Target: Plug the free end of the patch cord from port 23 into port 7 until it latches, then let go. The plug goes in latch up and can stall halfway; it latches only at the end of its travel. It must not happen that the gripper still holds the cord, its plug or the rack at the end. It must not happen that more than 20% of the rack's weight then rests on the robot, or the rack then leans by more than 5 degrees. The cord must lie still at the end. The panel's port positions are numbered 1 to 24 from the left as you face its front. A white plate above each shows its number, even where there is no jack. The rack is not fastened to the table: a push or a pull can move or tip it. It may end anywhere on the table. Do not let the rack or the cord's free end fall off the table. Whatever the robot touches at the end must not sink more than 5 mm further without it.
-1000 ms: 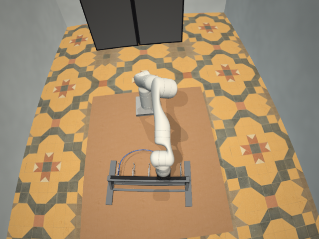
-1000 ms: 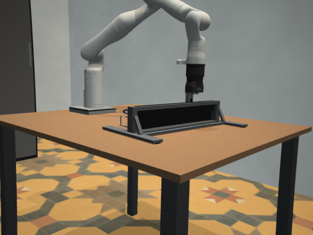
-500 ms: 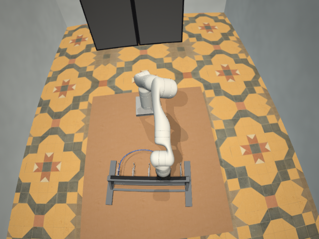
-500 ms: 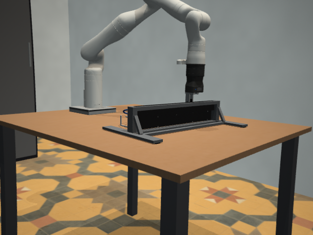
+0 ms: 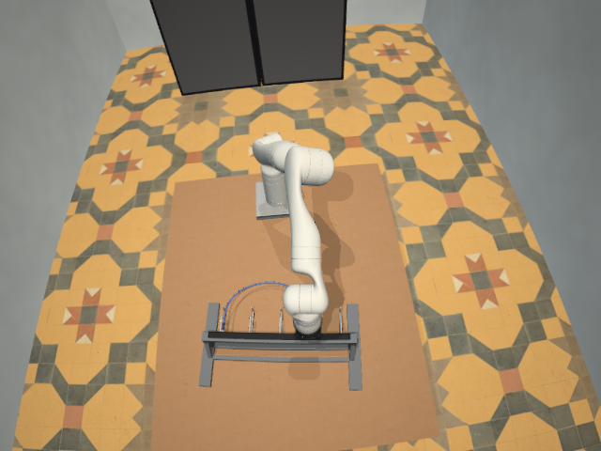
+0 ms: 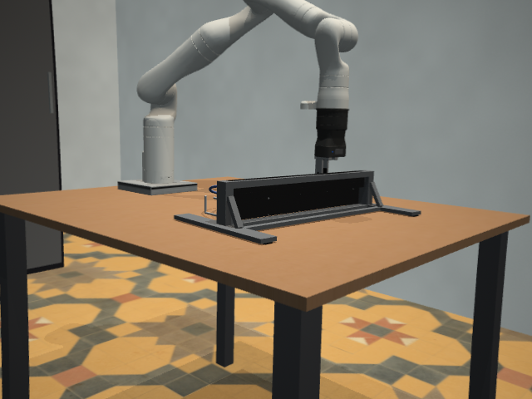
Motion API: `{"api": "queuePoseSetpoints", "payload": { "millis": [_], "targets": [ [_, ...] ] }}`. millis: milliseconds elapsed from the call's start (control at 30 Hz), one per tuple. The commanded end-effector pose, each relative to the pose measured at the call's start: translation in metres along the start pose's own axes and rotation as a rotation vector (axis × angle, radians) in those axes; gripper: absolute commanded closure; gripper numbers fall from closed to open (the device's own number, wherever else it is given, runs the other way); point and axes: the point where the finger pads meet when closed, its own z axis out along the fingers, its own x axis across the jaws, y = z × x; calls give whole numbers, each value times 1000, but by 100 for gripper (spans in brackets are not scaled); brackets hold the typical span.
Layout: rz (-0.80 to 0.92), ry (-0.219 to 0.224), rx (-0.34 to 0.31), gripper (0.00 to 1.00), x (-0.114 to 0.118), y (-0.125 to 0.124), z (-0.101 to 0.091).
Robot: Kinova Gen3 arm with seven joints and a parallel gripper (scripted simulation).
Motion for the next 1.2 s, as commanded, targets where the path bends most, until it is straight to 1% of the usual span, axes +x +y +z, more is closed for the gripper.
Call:
{"api": "queuePoseSetpoints", "payload": {
  "millis": [0,1167],
  "targets": [
    [18,-1,-18,100,-4,8,-2],
    [20,-1,-28,100,-5,12,-3]
  ]
}}
